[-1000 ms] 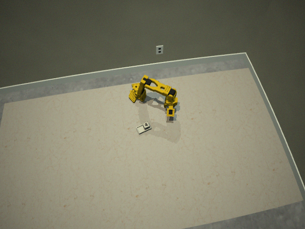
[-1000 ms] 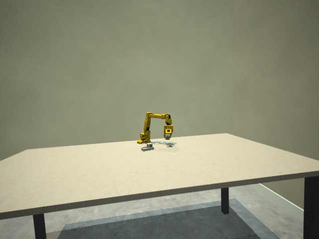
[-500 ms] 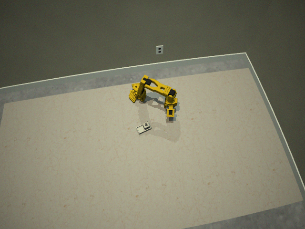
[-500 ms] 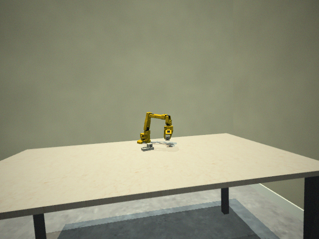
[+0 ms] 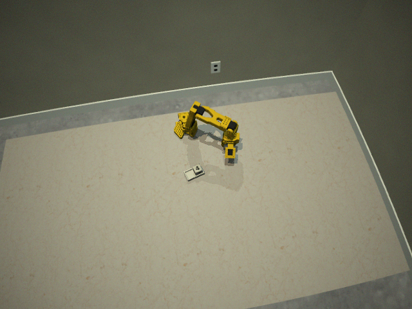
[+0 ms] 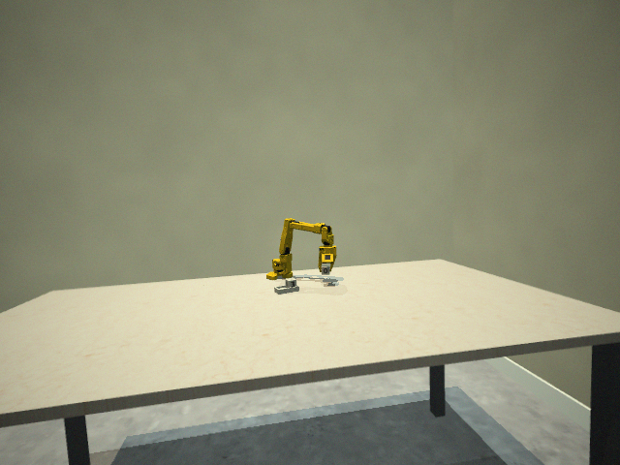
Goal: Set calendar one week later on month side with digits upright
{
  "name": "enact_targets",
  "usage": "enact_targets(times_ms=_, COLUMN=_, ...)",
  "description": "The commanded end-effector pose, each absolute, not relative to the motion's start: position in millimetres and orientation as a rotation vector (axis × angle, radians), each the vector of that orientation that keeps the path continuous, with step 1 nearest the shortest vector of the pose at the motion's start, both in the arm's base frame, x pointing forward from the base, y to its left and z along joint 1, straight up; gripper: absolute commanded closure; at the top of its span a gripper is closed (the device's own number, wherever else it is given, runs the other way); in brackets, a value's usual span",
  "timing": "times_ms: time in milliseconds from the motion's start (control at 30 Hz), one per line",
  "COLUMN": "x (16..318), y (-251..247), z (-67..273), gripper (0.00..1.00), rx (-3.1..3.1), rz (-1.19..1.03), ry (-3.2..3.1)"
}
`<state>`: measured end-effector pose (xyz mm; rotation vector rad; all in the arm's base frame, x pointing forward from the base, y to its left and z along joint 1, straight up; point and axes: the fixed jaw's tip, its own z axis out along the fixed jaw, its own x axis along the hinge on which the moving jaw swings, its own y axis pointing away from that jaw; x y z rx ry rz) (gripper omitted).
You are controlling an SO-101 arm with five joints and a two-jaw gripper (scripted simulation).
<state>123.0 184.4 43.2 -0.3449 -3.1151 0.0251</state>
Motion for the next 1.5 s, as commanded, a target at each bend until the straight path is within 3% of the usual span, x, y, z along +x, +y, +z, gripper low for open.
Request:
enact_targets(times_ms=0, x=125, y=190, z=53, gripper=1.0, rx=-0.354, rz=-0.066, ry=-3.143)
enact_targets(times_ms=1467, x=125, y=191, z=38, gripper=1.0, rx=-0.354, rz=-0.066, ry=-3.143)
